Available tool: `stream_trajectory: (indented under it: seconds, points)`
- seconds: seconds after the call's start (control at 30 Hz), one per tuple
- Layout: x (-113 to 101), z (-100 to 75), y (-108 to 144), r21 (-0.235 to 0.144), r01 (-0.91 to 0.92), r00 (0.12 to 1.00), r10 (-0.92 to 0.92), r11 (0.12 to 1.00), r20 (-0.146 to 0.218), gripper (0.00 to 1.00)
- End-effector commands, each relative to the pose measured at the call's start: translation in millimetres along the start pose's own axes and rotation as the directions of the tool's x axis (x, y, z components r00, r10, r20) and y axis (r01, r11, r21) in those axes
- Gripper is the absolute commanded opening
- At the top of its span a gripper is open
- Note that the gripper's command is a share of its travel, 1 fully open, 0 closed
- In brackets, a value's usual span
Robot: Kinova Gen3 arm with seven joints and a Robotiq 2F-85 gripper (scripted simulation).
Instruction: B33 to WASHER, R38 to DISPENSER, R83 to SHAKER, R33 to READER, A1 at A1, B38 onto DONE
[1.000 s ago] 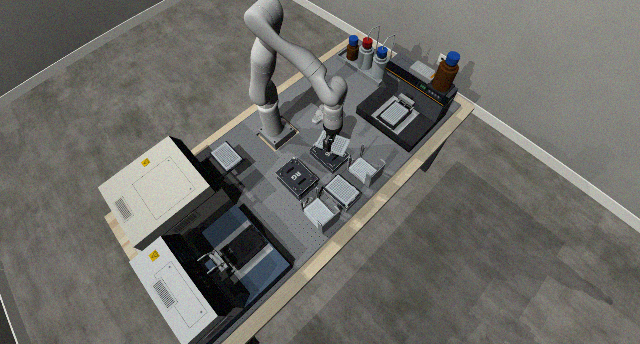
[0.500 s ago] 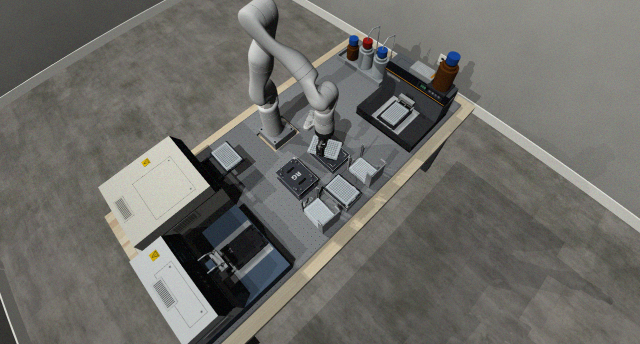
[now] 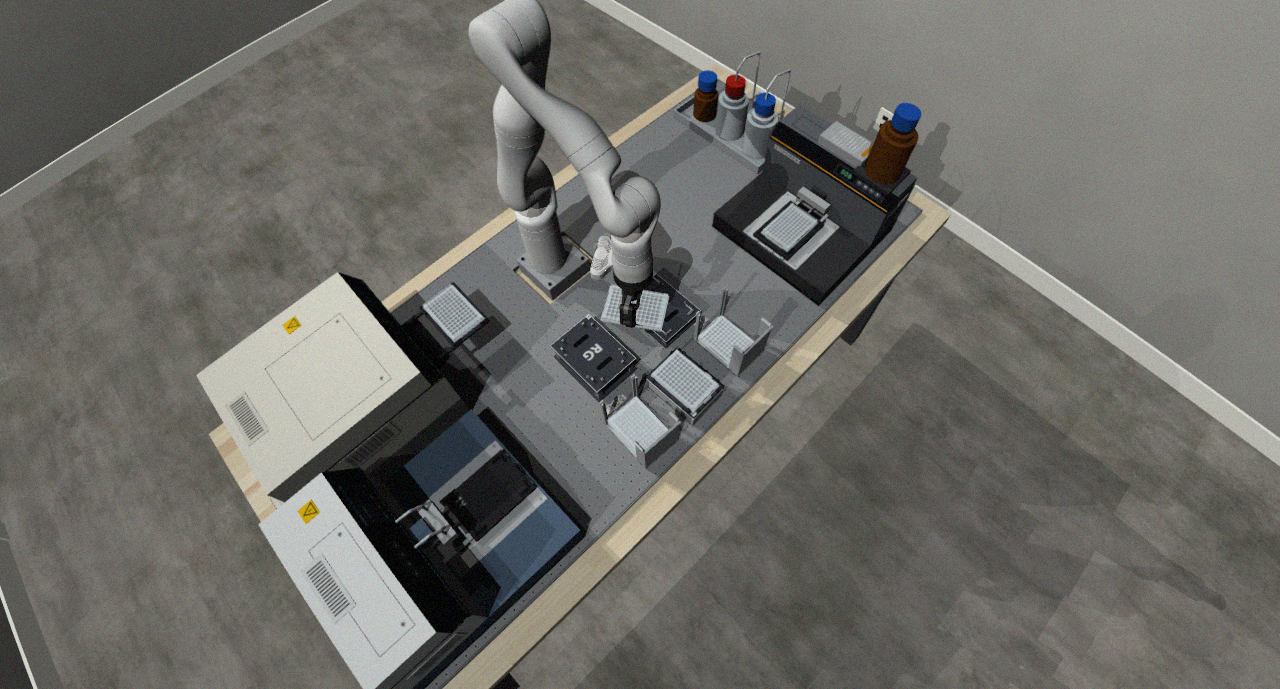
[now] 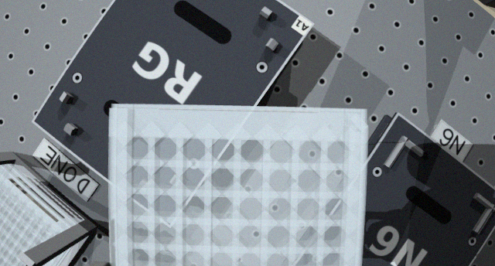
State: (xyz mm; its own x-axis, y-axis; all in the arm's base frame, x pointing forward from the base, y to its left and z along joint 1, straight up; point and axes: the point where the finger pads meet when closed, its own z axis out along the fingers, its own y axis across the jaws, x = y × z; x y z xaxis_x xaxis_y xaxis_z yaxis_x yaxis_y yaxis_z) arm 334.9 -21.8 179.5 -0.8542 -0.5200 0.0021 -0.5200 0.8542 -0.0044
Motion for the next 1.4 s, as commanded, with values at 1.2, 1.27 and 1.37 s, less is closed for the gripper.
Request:
stream_trajectory:
  seconds: [1.2,1.27,1.37]
  points:
    - [57,0.1,-107,-0.003,0.261,0.965,-0.261,0.965,0.004,0.94]
    - [57,0.1,-107,-0.003,0.261,0.965,-0.261,0.965,0.004,0.94]
    - [62,0.1,-116,-0.003,0.261,0.965,-0.261,0.965,0.004,0.94]
